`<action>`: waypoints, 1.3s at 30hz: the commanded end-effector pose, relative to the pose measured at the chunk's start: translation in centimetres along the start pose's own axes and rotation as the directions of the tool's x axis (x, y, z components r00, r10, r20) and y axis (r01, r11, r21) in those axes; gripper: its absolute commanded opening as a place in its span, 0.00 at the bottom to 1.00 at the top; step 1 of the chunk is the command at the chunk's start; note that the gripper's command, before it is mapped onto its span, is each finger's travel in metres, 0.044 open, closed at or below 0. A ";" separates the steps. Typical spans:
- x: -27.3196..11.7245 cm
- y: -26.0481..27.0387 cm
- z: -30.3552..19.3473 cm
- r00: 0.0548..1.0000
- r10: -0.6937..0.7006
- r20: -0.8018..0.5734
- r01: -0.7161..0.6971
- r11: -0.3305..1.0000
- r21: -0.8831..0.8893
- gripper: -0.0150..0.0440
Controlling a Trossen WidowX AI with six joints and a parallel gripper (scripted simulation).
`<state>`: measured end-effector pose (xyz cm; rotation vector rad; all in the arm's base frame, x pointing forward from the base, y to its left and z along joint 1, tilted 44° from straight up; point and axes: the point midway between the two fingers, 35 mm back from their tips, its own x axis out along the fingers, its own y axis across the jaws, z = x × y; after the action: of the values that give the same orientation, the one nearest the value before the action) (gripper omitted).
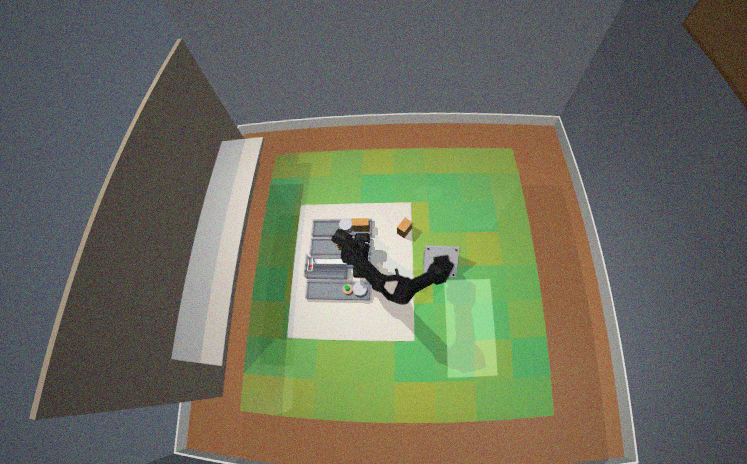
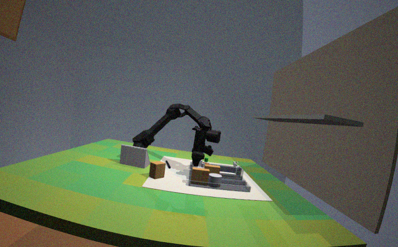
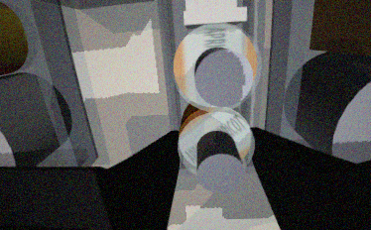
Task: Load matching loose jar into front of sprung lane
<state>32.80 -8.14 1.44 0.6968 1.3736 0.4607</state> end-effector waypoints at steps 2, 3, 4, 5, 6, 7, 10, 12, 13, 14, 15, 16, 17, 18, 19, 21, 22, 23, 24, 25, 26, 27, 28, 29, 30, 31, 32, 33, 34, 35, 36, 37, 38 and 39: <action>0.0 0.2 0.1 1.000 0.008 0.010 -0.008 1.000 -0.003 0.25; 0.0 0.2 0.1 1.000 0.008 0.010 -0.008 1.000 -0.003 0.25; 0.0 0.2 0.1 1.000 0.008 0.010 -0.008 1.000 -0.003 0.25; 0.0 0.2 0.1 1.000 0.008 0.010 -0.008 1.000 -0.003 0.25; 0.0 0.2 0.0 1.000 0.008 0.010 -0.008 1.000 -0.003 0.25; 0.0 0.2 0.0 1.000 0.008 0.010 -0.008 1.000 -0.003 0.25; 0.0 0.2 0.0 1.000 0.008 0.010 -0.008 1.000 -0.003 0.25; 0.0 0.2 -0.1 1.000 0.008 0.010 -0.008 1.000 -0.003 0.25; 0.0 0.2 -0.1 1.000 0.008 0.010 -0.008 1.000 -0.003 0.25; 0.0 0.2 -0.1 1.000 0.008 0.010 -0.008 1.000 -0.003 0.25; 0.0 0.2 -0.1 1.000 0.008 0.010 -0.008 1.000 -0.003 0.25; 0.0 0.2 -0.1 1.000 0.008 0.010 -0.008 1.000 -0.003 0.25; 0.0 0.2 -0.1 1.000 0.008 0.010 -0.008 1.000 -0.003 0.25; 0.0 0.1 -0.2 1.000 0.008 0.010 -0.008 1.000 -0.003 0.25; 0.0 0.1 -0.2 1.000 0.008 0.010 -0.008 1.000 -0.003 0.25; 0.0 0.1 -0.2 1.000 0.008 0.010 -0.008 1.000 -0.003 0.25; 0.0 0.1 -0.2 1.000 0.008 0.010 -0.008 1.000 -0.003 0.25; 0.0 0.1 -0.2 1.000 0.008 0.010 -0.008 1.000 -0.003 0.25; 0.0 0.1 -0.3 1.000 0.008 0.010 -0.008 1.000 -0.003 0.25; 0.0 0.1 -0.3 1.000 0.008 0.010 -0.008 1.000 -0.003 0.25; 0.0 0.1 -0.3 1.000 0.008 0.010 -0.008 1.000 -0.003 0.25; 0.0 0.1 -0.3 1.000 0.008 0.010 -0.008 1.000 -0.003 0.25; 0.0 0.1 -0.3 1.000 0.008 0.010 -0.008 1.000 -0.003 0.25; 0.0 0.1 -0.3 1.000 0.008 0.010 -0.008 1.000 -0.003 0.25; 0.0 0.1 -0.4 1.000 0.008 0.010 -0.008 1.000 -0.003 0.25; 0.0 0.1 -0.4 1.000 0.008 0.010 -0.008 1.000 -0.003 0.25; 0.0 0.1 -0.4 1.000 0.008 0.010 -0.008 1.000 -0.003 0.25; 0.0 0.1 -0.4 1.000 0.008 0.010 -0.008 1.000 -0.003 0.25; 0.0 0.1 -0.4 1.000 0.008 0.010 -0.008 1.000 -0.003 0.25; 0.0 0.1 -0.5 1.000 0.008 0.010 -0.008 1.000 -0.003 0.25; 0.0 0.1 -0.5 1.000 0.008 0.010 -0.008 1.000 -0.003 0.25; 0.0 0.1 -0.6 1.000 0.008 0.009 -0.008 1.000 -0.003 0.25; 0.0 0.0 -0.7 1.000 0.008 0.009 -0.008 1.000 -0.003 0.25; 0.0 0.0 -0.8 1.000 0.008 0.009 -0.008 1.000 -0.003 0.25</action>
<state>32.17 -7.99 1.41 0.7056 1.3694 0.4592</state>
